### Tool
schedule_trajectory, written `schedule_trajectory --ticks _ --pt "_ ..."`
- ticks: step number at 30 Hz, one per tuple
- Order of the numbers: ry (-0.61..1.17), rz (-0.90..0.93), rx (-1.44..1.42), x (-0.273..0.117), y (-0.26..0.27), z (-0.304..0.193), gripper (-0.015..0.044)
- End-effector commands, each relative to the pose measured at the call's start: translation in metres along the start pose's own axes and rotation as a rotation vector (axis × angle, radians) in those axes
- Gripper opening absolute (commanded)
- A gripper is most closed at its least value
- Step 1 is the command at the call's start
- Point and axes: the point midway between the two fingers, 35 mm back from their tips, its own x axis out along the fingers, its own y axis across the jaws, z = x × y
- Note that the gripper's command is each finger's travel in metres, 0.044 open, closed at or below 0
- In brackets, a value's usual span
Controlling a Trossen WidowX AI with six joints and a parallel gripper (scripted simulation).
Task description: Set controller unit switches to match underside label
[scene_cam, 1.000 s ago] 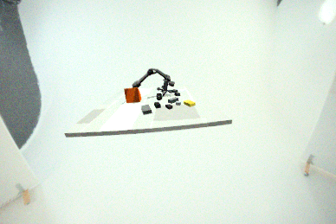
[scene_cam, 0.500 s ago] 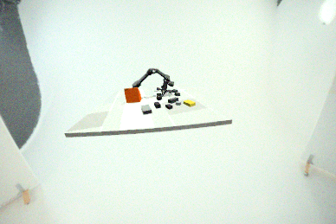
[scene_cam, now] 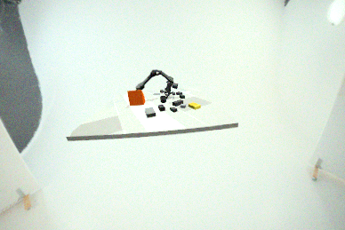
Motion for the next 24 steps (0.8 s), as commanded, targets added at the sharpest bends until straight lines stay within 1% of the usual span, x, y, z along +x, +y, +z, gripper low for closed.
schedule_trajectory --ticks 1,4,6,11,17,24 --pt "-0.003 0.014 0.015 0.004 0.008 -0.001 0.0000" --pt "-0.003 0.014 0.015 0.005 0.011 -0.001 0.0000" --pt "-0.001 0.000 0.001 -0.006 0.003 0.000 0.0000" --pt "0.000 0.013 0.014 -0.052 -0.003 -0.002 0.0000" --pt "-0.004 -0.002 0.012 -0.054 -0.001 -0.006 0.0000" --pt "-0.026 -0.163 -0.017 -0.052 0.023 -0.050 0.0000"
